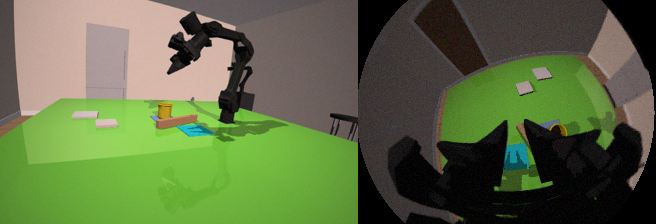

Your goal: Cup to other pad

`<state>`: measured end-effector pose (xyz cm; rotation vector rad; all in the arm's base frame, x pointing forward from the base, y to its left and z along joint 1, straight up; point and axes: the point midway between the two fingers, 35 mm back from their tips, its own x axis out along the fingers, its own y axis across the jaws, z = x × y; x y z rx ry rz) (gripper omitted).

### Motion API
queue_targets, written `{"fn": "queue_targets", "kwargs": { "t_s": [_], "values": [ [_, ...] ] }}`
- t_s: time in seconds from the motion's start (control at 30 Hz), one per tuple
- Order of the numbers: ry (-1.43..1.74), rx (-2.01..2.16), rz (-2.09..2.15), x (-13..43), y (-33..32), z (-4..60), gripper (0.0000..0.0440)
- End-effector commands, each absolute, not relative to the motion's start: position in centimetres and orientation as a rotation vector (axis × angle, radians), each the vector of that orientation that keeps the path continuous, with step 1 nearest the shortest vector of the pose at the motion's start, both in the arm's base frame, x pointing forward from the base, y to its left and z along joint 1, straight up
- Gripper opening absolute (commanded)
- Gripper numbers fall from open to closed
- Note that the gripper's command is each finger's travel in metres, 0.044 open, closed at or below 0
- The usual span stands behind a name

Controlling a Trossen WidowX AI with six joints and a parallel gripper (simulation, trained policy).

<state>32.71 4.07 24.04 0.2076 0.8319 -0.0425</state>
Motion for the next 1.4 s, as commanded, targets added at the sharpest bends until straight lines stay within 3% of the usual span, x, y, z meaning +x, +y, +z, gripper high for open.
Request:
{"fn": "queue_targets", "kwargs": {
  "t_s": [0.0, 1.37],
  "values": [
    [0.881, 0.199, -0.058, 32.7, 3.9, 23.8, 0.0121],
    [1.467, -0.037, -0.105, 30.6, -1.9, 17.1, 0.0125]
  ]
}}
